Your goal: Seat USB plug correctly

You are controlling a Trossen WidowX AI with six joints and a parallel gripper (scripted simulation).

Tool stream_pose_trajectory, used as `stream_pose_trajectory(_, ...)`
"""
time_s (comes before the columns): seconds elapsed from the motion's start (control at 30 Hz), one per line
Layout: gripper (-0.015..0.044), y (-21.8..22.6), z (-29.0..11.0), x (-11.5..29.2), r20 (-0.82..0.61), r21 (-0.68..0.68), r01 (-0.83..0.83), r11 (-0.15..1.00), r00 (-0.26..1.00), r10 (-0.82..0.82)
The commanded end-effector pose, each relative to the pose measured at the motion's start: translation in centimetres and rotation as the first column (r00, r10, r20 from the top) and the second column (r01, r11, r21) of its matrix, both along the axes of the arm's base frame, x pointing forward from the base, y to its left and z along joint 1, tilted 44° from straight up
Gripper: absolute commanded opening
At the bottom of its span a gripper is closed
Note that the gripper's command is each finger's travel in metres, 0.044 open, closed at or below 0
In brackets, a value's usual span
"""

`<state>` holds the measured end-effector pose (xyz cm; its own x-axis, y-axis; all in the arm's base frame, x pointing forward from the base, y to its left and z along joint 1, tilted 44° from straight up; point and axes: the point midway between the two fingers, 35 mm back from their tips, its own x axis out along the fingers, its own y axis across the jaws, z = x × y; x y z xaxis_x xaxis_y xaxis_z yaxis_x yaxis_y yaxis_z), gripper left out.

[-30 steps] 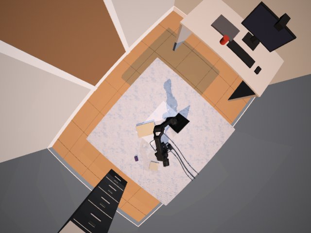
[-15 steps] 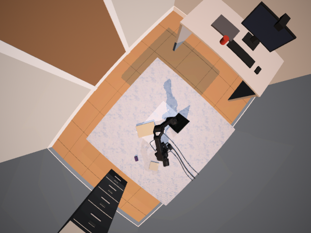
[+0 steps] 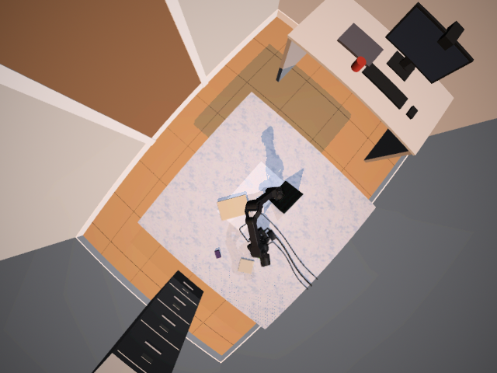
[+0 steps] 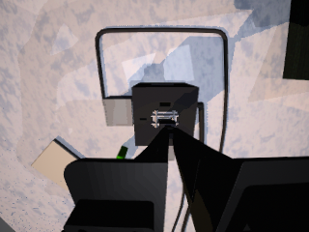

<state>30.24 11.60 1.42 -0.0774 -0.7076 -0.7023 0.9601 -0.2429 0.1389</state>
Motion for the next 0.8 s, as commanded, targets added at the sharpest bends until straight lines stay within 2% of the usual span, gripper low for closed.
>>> stream_pose_trajectory(0.0, 0.0, -0.05, -0.02, 0.05, -0.002, -0.001, -0.007, 1.0, 1.0, 0.007)
stream_pose_trajectory(0.77, 0.0, -0.24, -0.22, 0.03, -0.002, -0.001, -0.007, 1.0, 1.0, 0.007)
